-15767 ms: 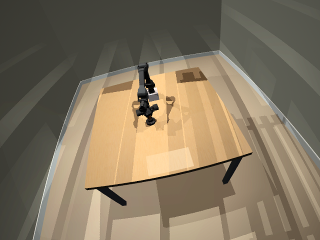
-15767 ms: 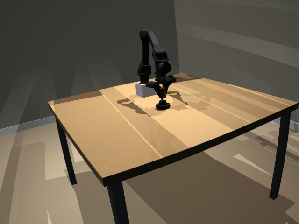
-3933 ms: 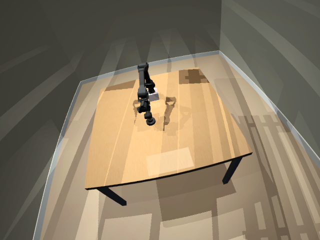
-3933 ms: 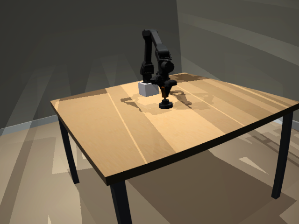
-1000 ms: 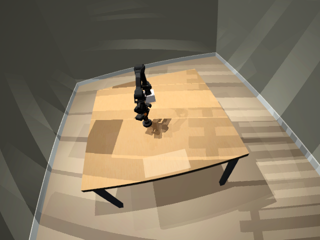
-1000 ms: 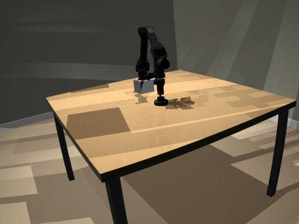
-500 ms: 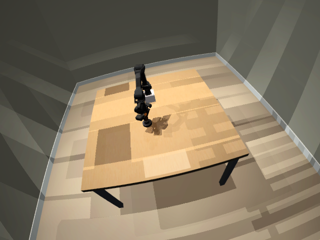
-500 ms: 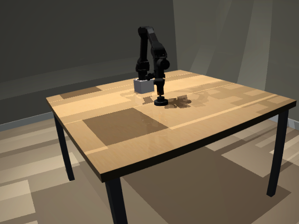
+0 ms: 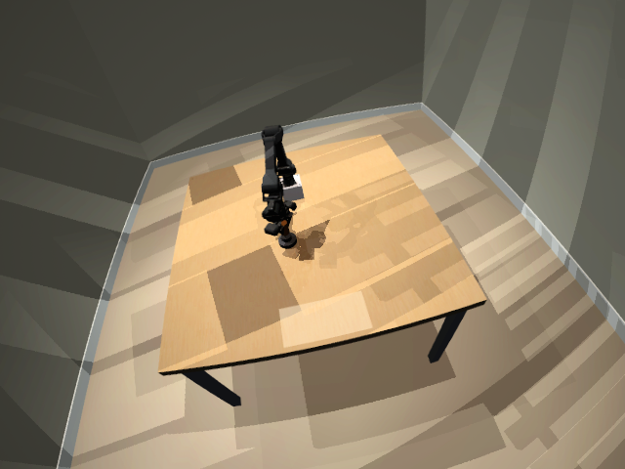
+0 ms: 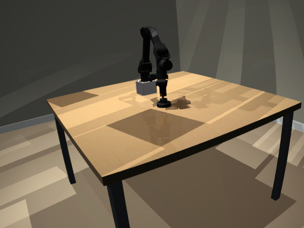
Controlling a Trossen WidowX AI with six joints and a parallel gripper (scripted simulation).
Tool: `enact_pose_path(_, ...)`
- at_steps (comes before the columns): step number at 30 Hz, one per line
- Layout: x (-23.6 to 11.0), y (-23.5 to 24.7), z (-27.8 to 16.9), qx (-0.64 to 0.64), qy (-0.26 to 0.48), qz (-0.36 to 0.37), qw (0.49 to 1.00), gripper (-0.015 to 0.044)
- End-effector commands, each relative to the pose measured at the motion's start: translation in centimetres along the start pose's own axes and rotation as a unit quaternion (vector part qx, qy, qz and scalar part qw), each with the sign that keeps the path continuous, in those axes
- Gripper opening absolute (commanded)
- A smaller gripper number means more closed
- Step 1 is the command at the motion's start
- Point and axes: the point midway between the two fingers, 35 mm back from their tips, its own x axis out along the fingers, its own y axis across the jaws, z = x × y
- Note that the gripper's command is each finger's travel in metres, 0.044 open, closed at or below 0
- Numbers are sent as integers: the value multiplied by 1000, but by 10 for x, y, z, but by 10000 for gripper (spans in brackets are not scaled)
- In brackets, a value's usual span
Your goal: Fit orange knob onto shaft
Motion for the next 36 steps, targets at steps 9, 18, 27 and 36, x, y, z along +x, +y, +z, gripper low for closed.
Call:
enact_pose_path(9, 1, 2, 0, 98, 0, 3, 995, 0)
enact_pose_path(18, 3, 0, 1, 98, 0, 3, 995, 0)
enact_pose_path(27, 4, 0, 1, 87, 0, 3, 996, 0)
enact_pose_path(36, 4, 0, 1, 87, 0, 3, 996, 0)
